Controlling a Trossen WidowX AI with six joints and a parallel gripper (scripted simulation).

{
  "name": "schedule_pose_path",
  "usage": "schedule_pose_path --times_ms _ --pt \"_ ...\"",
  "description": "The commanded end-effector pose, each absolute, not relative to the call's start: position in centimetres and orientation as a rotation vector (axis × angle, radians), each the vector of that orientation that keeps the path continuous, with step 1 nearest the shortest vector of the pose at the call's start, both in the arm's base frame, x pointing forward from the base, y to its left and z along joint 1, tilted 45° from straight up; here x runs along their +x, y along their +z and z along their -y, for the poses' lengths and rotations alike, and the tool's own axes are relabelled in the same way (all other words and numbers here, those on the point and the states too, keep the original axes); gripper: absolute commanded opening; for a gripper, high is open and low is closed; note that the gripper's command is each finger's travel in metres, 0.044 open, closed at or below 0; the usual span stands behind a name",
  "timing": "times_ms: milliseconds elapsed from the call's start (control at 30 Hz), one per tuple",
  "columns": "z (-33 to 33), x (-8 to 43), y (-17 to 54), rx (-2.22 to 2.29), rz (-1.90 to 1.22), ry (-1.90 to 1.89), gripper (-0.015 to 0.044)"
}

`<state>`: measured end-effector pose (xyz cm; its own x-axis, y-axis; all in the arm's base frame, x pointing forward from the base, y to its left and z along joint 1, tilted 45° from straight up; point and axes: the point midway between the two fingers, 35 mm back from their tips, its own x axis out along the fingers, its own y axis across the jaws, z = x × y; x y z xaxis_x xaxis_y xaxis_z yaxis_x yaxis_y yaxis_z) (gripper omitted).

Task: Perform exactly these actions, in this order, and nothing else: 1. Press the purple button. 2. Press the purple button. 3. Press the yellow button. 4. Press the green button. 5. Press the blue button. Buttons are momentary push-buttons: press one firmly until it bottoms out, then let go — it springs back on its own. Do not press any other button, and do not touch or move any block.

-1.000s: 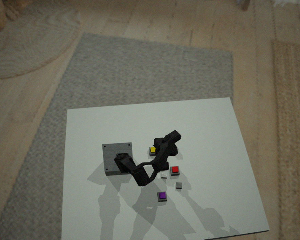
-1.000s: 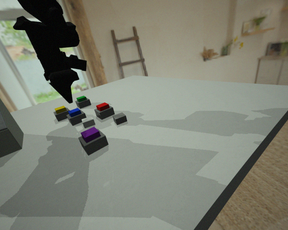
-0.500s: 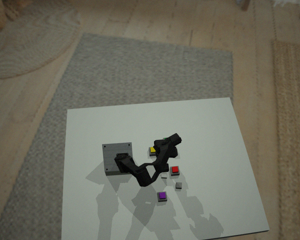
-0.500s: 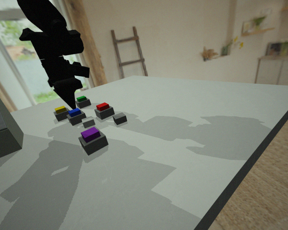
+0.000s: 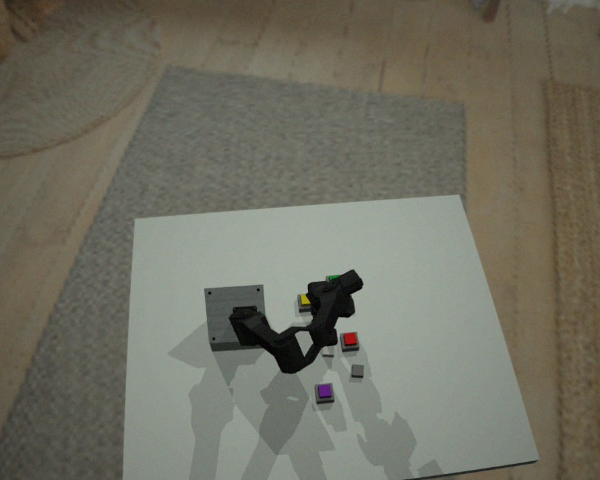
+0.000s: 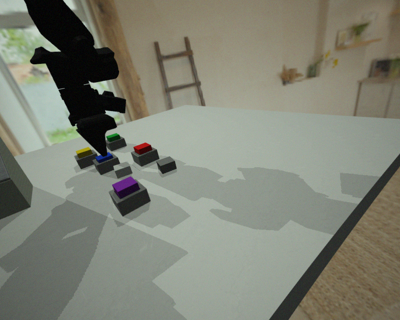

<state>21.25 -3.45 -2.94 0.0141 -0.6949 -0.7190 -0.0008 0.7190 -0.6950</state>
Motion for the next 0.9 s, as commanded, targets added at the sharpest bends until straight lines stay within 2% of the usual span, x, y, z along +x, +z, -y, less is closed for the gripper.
schedule_pose_path --times_ms 0,533,633,867 --pt "3.6 21.0 -3.0 -0.612 -1.479 -0.597 0.0020" --pt "1.3 21.0 -0.6 -0.611 -1.480 -0.595 0.0020" --pt "-0.4 22.1 -1.1 -0.606 -1.480 -0.587 0.0099" --pt "-9.1 25.1 -4.8 -0.593 -1.482 -0.568 0.0283"
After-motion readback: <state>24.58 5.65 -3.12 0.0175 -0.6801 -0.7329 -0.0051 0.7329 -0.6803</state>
